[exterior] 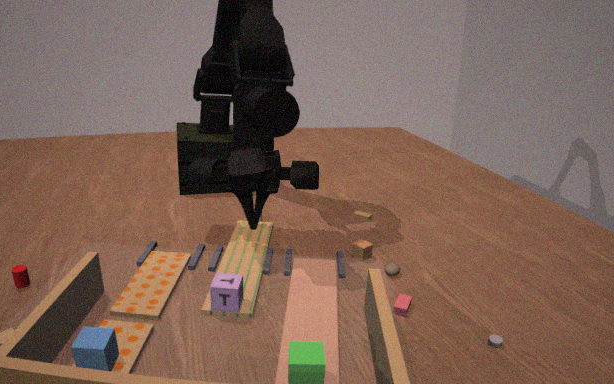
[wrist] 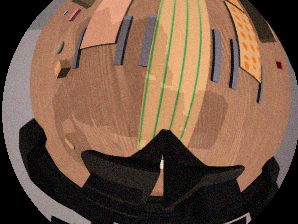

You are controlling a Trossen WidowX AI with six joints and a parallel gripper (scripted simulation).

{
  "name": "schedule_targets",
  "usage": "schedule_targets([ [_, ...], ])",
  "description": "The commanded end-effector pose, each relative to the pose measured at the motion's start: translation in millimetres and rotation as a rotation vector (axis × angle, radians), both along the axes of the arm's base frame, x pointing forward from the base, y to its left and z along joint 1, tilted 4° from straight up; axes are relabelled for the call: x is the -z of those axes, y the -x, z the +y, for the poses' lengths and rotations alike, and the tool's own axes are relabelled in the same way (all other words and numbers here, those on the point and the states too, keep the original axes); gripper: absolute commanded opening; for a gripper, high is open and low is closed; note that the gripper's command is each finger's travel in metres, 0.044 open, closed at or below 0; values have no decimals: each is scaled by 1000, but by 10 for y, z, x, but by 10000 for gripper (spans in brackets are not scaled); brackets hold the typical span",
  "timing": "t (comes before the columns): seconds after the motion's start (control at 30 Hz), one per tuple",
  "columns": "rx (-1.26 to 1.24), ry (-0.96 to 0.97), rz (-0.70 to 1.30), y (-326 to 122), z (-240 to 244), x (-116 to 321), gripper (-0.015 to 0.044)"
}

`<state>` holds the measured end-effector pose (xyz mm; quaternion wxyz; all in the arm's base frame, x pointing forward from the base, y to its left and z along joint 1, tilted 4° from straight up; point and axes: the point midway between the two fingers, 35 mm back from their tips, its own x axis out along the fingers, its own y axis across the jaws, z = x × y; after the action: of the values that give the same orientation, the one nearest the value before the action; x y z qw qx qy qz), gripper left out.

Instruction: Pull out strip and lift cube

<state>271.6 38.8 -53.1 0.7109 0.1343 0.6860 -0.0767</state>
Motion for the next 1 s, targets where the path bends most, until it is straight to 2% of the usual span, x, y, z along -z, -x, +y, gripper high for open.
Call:
schedule_targets([
  [0.0, -4, 0, 37, 169, 30, 58, 0],
  [0.97, -4, 0, 39, 476, 122, 57, 0],
])
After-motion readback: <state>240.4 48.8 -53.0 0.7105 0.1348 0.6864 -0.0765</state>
